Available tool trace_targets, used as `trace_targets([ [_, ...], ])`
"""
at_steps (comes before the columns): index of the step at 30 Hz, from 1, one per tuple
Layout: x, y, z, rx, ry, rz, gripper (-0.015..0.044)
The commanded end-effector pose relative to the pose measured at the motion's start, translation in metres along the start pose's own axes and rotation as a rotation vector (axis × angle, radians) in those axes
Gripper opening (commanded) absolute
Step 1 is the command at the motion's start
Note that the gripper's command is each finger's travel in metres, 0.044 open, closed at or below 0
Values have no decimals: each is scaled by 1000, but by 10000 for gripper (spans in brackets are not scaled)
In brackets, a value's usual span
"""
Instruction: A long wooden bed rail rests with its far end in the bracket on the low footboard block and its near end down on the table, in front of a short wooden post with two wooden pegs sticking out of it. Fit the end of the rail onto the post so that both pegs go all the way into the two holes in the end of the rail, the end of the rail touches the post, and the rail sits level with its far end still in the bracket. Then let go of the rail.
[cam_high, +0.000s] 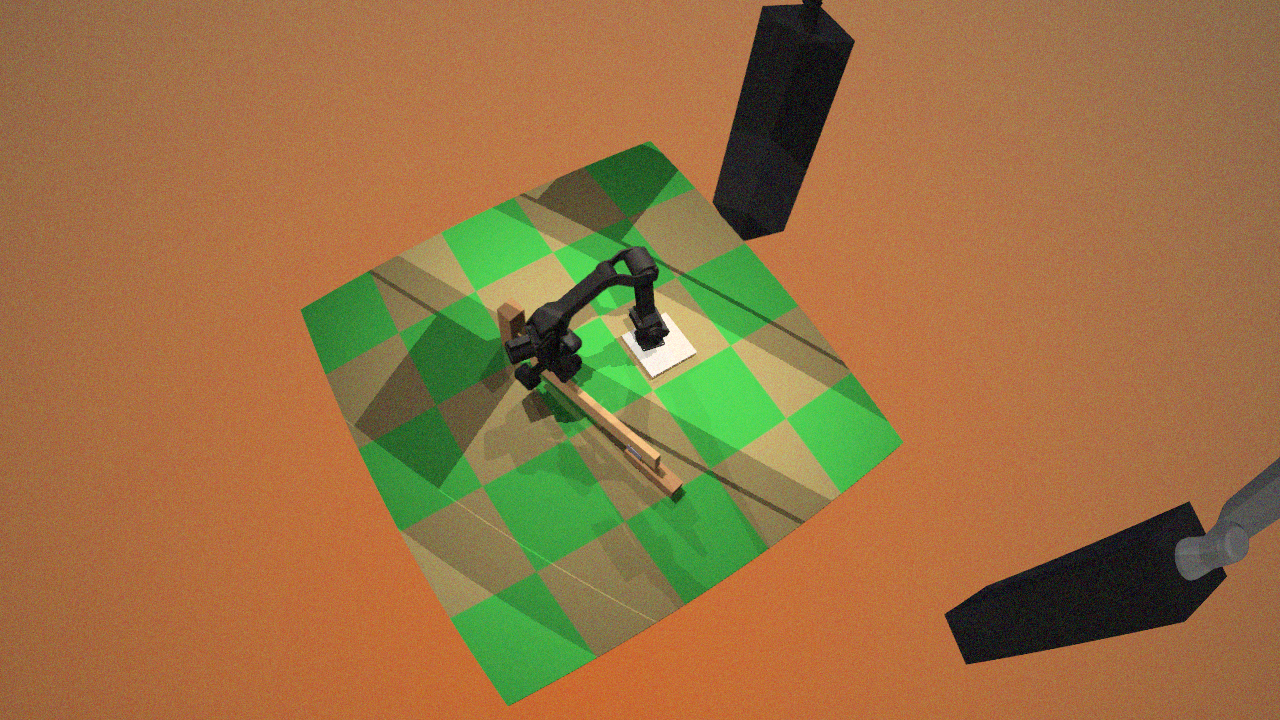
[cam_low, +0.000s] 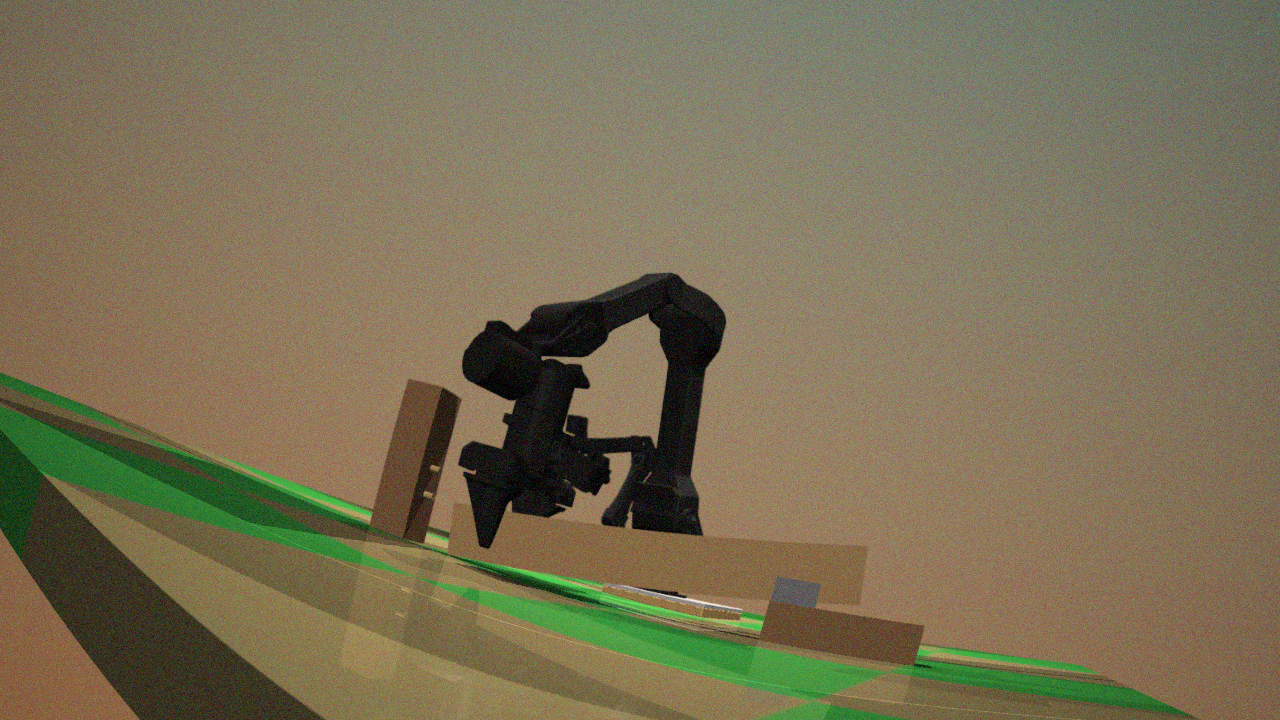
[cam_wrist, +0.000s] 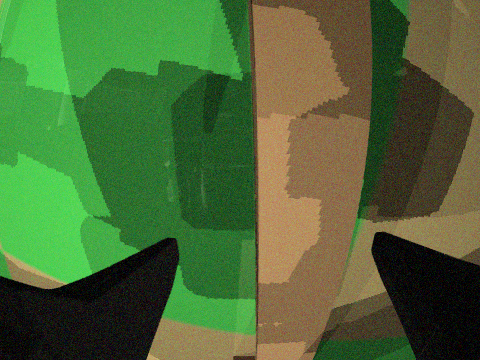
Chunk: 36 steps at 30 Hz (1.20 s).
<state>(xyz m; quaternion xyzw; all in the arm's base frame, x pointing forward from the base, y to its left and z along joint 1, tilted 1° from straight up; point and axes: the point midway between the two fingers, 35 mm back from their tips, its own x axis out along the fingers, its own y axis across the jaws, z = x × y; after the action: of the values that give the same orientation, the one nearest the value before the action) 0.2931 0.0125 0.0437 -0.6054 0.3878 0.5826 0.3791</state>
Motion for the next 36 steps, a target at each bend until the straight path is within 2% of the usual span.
trace_targets([
  [1,4,1,1,-3,-8,4,361],
  [13,4,1,1,-3,-8,4,46],
  [20,4,1,1,-3,-8,4,0],
  [36,1,1,0,-3,-8,4,0],
])
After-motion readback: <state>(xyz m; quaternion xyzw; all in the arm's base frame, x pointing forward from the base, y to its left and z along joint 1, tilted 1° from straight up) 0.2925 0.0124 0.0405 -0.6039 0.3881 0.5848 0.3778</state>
